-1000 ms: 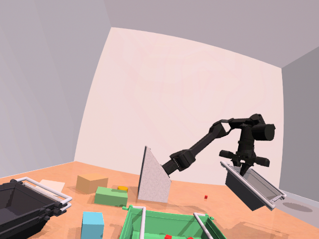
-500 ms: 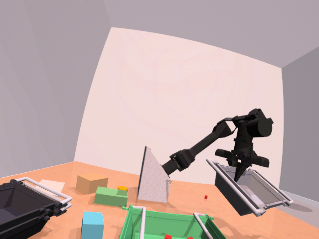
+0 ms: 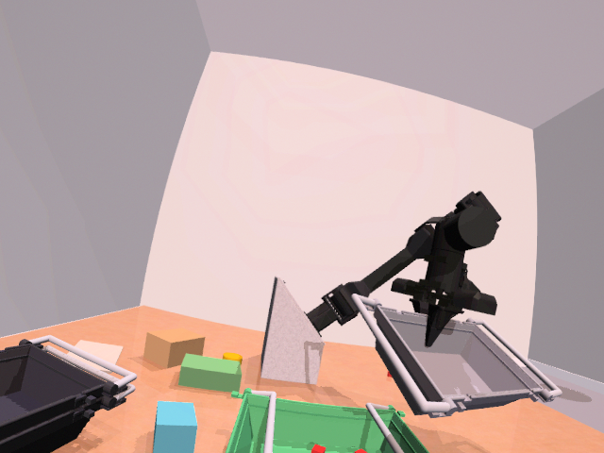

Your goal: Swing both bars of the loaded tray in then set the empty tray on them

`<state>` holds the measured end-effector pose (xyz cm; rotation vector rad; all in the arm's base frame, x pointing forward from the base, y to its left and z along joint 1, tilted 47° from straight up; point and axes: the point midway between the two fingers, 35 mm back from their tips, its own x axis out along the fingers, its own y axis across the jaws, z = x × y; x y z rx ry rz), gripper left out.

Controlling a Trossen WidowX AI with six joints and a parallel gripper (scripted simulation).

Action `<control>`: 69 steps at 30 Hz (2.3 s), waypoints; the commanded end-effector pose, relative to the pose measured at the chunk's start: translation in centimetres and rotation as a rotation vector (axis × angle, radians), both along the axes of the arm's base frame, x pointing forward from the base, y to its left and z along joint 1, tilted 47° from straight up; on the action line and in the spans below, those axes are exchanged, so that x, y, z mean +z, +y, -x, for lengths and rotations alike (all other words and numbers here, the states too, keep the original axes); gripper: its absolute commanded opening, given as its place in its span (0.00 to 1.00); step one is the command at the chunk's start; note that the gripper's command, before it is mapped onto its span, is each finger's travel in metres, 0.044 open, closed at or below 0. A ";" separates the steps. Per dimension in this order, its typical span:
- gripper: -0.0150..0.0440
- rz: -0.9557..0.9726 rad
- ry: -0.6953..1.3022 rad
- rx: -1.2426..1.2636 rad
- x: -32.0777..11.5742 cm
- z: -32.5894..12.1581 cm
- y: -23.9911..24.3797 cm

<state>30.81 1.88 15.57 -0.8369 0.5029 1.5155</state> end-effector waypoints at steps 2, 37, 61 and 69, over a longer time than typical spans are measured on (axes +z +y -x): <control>0.25 -0.002 0.010 -0.049 -1.0 -1.0 -2.2; 0.25 -0.099 0.197 -0.265 -10.5 -1.5 -12.0; 0.25 -0.099 0.197 -0.265 -10.5 -1.5 -12.0; 0.25 -0.099 0.197 -0.265 -10.6 -1.6 -12.0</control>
